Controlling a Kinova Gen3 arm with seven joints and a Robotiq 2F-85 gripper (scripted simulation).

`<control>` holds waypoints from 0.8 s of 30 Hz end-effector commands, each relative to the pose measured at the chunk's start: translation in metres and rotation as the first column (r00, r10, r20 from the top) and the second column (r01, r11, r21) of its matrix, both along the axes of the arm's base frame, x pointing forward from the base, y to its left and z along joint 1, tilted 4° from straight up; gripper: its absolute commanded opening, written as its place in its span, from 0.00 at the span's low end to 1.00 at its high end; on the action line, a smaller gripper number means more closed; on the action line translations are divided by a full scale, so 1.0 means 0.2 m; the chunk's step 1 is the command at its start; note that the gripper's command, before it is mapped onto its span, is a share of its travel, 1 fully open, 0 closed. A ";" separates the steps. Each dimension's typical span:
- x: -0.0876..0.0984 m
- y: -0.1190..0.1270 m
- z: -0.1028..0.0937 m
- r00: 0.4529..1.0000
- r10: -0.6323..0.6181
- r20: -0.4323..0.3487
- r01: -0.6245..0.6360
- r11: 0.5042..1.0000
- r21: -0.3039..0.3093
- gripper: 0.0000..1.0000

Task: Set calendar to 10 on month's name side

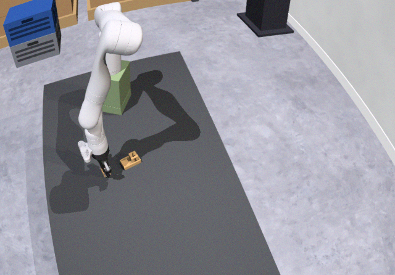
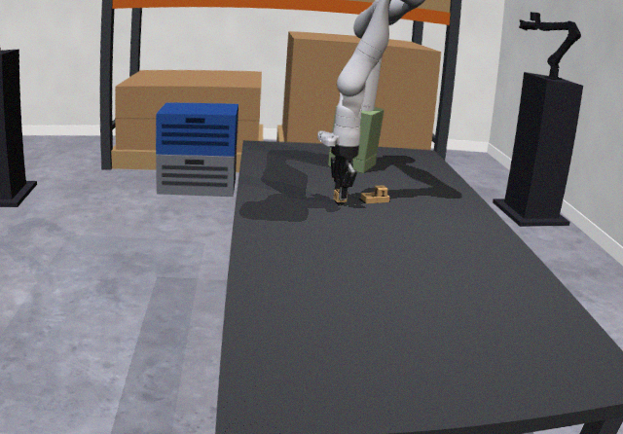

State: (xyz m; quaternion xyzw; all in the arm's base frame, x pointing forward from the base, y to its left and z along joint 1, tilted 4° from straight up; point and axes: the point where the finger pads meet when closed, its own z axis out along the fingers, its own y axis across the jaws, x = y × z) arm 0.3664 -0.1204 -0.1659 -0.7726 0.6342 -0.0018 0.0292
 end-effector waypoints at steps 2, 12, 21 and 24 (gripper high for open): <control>0.01 0.01 0.00 1.000 -0.001 0.006 0.001 1.000 0.005 0.26; 0.01 0.01 0.00 1.000 0.001 0.006 -0.001 1.000 0.005 0.26; 0.00 0.03 0.00 1.000 0.013 0.006 -0.013 1.000 0.005 0.26; 0.00 0.03 0.00 1.000 0.013 0.007 -0.013 1.000 0.005 0.26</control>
